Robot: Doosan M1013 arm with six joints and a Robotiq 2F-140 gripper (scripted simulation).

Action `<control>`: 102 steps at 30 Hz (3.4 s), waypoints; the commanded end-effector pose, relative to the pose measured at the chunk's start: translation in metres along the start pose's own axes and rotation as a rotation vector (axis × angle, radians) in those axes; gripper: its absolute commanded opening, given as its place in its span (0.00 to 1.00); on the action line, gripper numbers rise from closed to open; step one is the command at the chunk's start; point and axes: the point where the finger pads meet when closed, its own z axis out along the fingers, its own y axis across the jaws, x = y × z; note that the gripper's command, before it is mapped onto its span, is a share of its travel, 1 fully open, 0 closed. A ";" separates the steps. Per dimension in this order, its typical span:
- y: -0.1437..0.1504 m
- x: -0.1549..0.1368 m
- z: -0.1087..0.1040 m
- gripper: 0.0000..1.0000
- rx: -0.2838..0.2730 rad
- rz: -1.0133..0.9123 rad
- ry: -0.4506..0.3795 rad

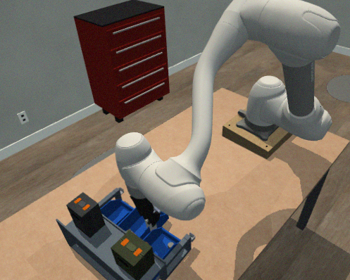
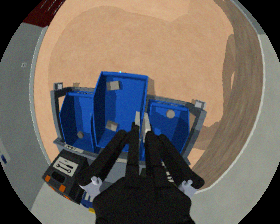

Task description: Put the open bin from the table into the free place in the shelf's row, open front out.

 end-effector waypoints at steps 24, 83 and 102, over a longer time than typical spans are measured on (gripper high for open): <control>0.000 0.000 -0.001 0.06 0.000 0.000 0.000; 0.000 0.004 -0.065 0.06 0.000 0.000 0.000; 0.000 0.005 -0.090 0.06 0.000 0.000 0.000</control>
